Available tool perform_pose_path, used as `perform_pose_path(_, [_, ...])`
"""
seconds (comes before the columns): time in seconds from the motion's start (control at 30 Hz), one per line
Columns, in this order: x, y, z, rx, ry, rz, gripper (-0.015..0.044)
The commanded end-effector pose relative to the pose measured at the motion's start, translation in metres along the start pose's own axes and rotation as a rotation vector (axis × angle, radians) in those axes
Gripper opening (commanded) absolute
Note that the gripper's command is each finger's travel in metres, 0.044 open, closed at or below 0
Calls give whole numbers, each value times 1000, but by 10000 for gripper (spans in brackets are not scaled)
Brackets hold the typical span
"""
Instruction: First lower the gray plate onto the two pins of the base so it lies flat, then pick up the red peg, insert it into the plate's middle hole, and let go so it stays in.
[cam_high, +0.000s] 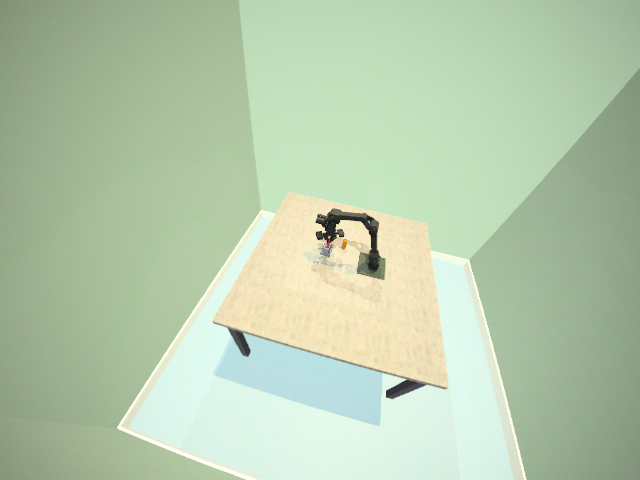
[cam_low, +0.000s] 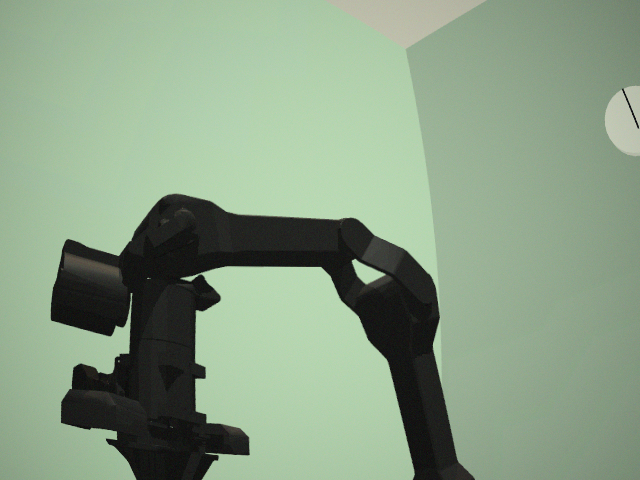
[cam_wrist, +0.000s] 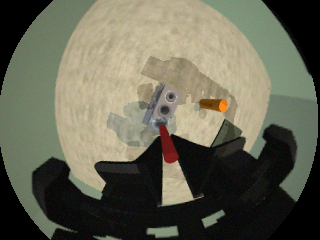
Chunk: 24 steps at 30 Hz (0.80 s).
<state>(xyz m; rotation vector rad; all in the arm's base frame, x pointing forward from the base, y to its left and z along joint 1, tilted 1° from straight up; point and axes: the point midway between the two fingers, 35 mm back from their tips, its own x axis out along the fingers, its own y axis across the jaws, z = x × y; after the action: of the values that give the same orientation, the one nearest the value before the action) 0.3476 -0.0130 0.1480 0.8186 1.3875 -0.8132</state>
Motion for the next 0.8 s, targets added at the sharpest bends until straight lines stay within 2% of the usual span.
perform_pose_path(0.0, [-3, -2, 15, -5, -6, 6, 0])
perform_pose_path(0.2, [-2, -8, 31, -4, -7, 5, 0])
perform_pose_path(0.77, [-2, -8, 31, -4, -7, 5, 0])
